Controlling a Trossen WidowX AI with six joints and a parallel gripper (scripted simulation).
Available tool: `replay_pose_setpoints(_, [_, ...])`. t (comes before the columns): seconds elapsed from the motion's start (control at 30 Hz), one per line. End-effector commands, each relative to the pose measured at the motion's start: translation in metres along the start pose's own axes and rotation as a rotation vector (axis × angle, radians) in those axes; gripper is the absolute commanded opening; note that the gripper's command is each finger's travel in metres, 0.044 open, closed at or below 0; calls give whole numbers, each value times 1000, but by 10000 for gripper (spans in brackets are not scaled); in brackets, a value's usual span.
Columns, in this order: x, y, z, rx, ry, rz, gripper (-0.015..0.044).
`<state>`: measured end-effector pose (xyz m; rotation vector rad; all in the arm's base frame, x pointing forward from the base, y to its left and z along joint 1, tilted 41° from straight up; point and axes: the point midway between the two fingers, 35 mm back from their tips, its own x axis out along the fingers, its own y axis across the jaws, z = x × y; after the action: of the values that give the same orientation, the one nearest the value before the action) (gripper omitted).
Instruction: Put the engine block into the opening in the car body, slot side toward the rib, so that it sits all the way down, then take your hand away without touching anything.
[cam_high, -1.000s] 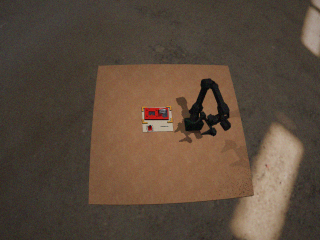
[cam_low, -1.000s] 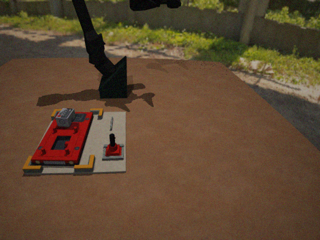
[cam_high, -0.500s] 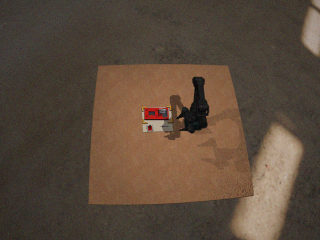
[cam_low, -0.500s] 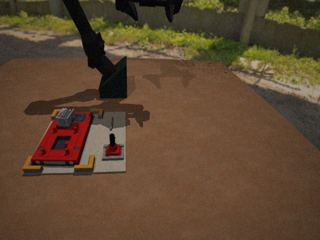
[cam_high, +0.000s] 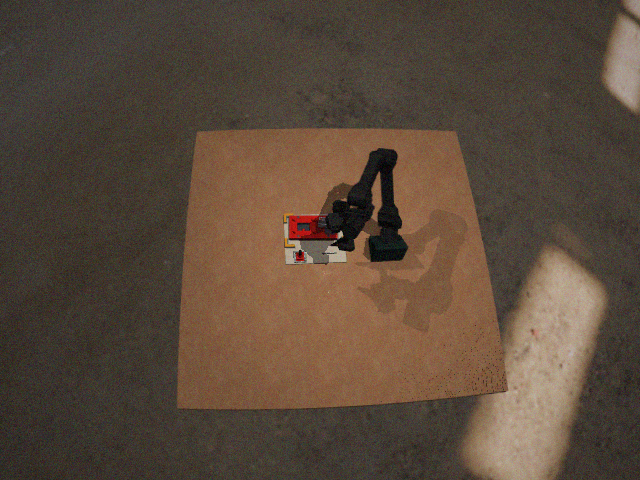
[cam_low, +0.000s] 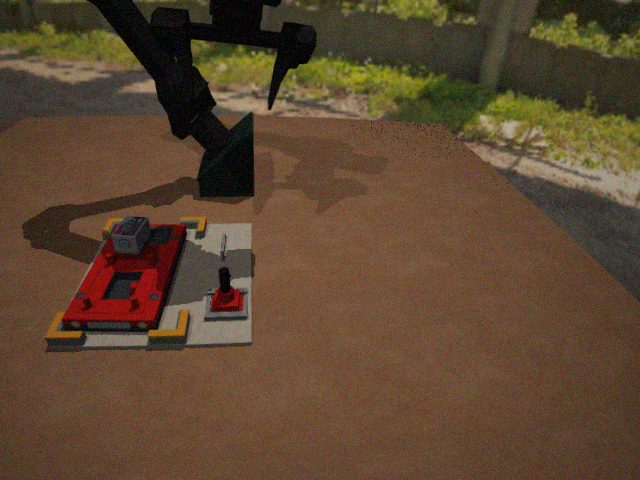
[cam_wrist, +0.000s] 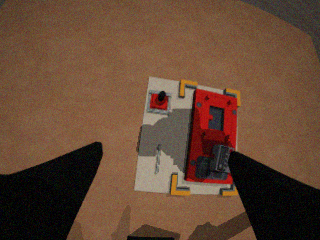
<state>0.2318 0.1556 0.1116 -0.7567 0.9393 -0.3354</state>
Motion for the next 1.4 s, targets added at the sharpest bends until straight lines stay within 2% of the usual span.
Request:
replay_pose_setpoints(0.0, [16, -21, 0, 6, 82, -4, 440])
replay_pose_setpoints(0.33, [72, -97, -17, 111, 381, -1, 440])
replay_pose_setpoints(0.57, [97, -144, -42, 195, 548, 25, 440])
replay_pose_setpoints(0.67, [99, -145, -44, 198, 552, 26, 440])
replay_pose_setpoints(0.8, [124, -142, -61, 198, 551, 24, 440])
replay_pose_setpoints(1.37, [147, -137, -76, 198, 551, 24, 440])
